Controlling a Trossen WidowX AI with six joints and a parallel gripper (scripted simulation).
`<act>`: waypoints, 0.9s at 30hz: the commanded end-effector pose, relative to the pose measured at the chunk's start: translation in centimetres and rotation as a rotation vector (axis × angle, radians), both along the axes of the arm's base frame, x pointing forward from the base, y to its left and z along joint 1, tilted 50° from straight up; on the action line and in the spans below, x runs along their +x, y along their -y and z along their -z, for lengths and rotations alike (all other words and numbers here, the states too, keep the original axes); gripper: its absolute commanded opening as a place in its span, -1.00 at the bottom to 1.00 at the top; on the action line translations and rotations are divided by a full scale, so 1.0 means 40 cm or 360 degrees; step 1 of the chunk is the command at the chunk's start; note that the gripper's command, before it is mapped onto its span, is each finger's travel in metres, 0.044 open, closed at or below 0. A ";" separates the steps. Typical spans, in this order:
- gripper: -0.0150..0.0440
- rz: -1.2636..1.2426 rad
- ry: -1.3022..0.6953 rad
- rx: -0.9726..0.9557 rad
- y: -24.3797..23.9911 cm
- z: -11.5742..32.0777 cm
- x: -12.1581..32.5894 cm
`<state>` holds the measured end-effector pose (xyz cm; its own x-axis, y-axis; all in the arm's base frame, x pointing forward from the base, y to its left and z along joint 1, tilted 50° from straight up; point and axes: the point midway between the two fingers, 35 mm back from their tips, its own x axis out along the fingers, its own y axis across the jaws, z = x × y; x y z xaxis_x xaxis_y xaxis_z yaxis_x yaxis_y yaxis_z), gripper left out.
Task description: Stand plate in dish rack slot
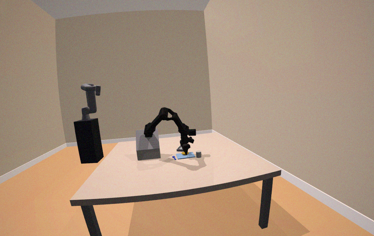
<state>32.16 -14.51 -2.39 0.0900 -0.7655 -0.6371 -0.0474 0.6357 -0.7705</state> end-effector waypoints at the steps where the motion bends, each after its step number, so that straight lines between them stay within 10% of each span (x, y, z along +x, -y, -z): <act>1: 0.86 -0.0002 -0.0017 0.0006 0.012 0.018 -0.004; 27: 0.23 -0.0003 -0.0017 0.0009 0.010 0.018 -0.002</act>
<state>32.01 -15.17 -3.18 0.0837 -0.7648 -0.6389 -0.0543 0.6366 -0.7692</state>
